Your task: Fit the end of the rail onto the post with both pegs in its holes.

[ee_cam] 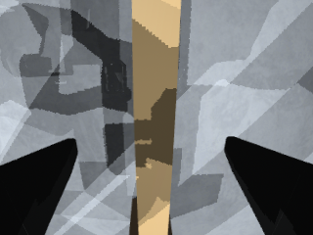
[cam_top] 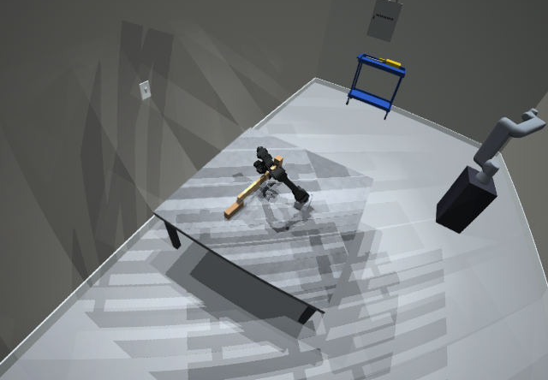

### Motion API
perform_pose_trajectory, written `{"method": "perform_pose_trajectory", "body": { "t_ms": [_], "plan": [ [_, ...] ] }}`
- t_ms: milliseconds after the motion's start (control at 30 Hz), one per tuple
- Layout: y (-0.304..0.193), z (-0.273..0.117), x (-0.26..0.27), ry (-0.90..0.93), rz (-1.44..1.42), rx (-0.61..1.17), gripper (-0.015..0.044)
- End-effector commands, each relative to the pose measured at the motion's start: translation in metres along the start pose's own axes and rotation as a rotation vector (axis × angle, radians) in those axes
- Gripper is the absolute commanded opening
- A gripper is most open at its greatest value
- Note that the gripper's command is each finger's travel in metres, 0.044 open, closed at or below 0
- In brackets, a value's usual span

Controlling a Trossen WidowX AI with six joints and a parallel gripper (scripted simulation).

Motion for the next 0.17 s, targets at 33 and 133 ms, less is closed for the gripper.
{"method": "perform_pose_trajectory", "body": {
  "t_ms": [33, 133],
  "plan": [
    [0.0012, -0.0013, -0.0003, -0.003, 0.005, -0.003, 0.0440],
    [0.0012, -0.0013, -0.0003, -0.003, 0.005, -0.003, 0.0440]
  ]
}}
Point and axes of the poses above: the point midway between the two fingers, 35 mm back from their tips, its own z axis out along the fingers, its own x axis across the jaws, y = z × x, the point moved 1 cm from there along -z, back along the fingers, and after that the axes turned 8 degrees about -z, right-handed, at the moved point
